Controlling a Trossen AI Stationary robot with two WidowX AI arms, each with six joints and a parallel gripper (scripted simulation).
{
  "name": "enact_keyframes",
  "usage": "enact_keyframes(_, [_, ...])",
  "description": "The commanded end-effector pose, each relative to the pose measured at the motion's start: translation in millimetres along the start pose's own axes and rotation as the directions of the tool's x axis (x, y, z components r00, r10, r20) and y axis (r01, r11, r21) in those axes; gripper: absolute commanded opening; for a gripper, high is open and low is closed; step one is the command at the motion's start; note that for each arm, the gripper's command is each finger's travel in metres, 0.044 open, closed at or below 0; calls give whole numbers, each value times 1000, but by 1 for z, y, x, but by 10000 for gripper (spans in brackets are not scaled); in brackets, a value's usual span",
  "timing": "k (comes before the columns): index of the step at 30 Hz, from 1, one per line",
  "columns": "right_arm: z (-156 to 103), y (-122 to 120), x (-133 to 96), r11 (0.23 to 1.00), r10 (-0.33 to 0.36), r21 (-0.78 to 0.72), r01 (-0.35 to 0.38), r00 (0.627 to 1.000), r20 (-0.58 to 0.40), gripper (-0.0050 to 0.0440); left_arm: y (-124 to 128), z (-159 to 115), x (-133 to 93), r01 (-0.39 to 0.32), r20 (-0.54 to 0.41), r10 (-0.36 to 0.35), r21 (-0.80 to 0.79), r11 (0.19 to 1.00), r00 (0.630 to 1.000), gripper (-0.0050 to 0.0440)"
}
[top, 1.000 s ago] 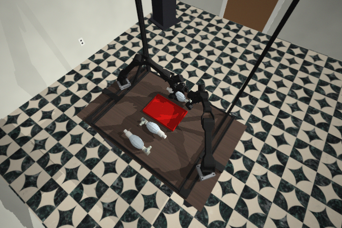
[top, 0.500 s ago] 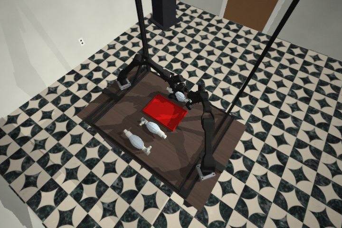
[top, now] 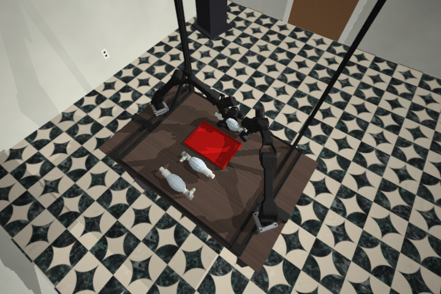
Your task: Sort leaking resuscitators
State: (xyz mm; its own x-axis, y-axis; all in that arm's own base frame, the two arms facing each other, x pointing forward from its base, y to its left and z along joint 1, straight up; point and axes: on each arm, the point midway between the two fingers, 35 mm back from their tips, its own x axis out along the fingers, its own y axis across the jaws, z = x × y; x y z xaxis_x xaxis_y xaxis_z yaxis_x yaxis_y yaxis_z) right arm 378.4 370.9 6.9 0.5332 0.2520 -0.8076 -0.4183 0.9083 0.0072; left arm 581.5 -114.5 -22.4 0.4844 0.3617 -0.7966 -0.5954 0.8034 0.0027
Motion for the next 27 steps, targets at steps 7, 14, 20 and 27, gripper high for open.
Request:
enact_keyframes(7, [0,0,0,1000,0,0,0,1000,0,440,0,0,0,0,0,0,0,1000,1000,0])
enact_keyframes(14, [0,0,0,1000,0,0,0,1000,0,440,0,0,0,0,0,0,0,1000,1000,0])
enact_keyframes(20, [0,0,0,1000,0,0,0,1000,0,0,0,0,0,0,0,0,0,1000,1000,0])
enact_keyframes(27, [0,0,0,1000,0,0,0,1000,0,0,0,0,0,0,0,0,0,1000,1000,0])
